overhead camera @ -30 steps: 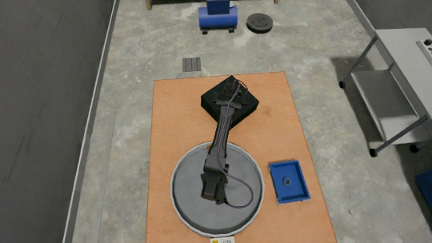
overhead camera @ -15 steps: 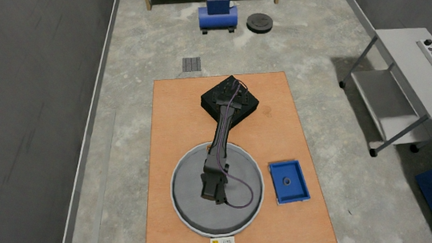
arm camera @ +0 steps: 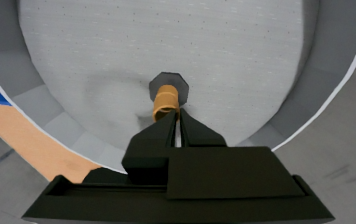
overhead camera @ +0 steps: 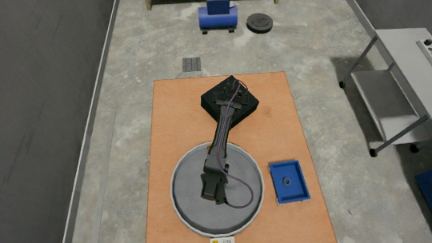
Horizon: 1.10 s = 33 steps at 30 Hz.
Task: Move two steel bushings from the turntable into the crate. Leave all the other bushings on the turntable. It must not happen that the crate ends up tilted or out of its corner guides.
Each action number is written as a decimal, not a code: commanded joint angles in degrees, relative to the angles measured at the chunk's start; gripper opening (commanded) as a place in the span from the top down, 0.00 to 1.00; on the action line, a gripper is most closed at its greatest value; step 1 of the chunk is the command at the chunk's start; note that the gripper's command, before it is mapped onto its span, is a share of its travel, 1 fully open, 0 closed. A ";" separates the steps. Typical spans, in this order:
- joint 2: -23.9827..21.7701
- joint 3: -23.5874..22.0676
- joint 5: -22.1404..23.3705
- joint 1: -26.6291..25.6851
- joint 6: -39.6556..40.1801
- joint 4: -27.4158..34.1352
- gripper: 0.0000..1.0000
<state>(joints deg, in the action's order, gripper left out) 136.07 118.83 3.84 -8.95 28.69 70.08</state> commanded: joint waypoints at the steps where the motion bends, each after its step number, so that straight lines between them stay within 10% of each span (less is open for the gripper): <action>1: -1.86 -1.35 -0.25 0.81 -0.43 -0.89 1.00; 33: -2.23 -2.50 -0.25 1.03 -0.62 -2.11 1.00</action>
<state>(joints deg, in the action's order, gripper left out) 135.74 117.01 3.84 -8.67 28.45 68.95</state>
